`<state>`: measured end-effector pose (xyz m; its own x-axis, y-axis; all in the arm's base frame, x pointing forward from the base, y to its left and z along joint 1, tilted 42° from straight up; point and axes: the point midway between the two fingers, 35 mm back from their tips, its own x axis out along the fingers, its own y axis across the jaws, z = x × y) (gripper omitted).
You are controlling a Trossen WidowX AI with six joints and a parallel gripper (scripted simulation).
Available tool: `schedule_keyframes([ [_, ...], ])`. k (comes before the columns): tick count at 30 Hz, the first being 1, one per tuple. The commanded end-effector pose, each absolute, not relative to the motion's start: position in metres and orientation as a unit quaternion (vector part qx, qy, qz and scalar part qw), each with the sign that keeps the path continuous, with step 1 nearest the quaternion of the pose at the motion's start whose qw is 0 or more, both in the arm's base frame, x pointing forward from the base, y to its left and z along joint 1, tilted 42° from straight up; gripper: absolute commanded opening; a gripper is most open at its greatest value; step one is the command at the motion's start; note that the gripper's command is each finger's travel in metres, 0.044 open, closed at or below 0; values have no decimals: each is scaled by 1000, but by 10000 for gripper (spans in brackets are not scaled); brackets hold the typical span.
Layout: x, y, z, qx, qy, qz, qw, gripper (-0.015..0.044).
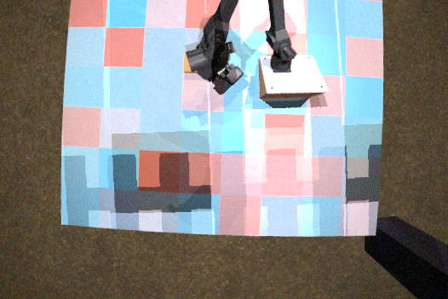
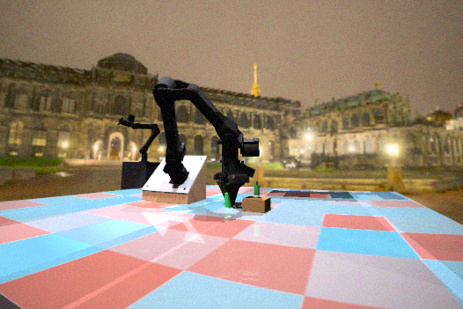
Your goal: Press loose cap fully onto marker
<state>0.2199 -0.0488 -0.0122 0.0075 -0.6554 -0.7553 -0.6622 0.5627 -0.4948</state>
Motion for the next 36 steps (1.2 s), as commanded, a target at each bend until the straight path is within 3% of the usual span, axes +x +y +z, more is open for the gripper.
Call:
schedule_keyframes([
  [1, 217, -52, -14, -471, 706, 3, 529, 196],
  [3, 217, -52, -14, -471, 706, 3, 529, 143],
  [12, 217, -52, -14, -471, 706, 3, 529, 83],
  [15, 218, -50, -12, -470, 706, 4, 529, 5],
  [36, 219, -13, 27, -470, 706, 4, 529, 0],
])
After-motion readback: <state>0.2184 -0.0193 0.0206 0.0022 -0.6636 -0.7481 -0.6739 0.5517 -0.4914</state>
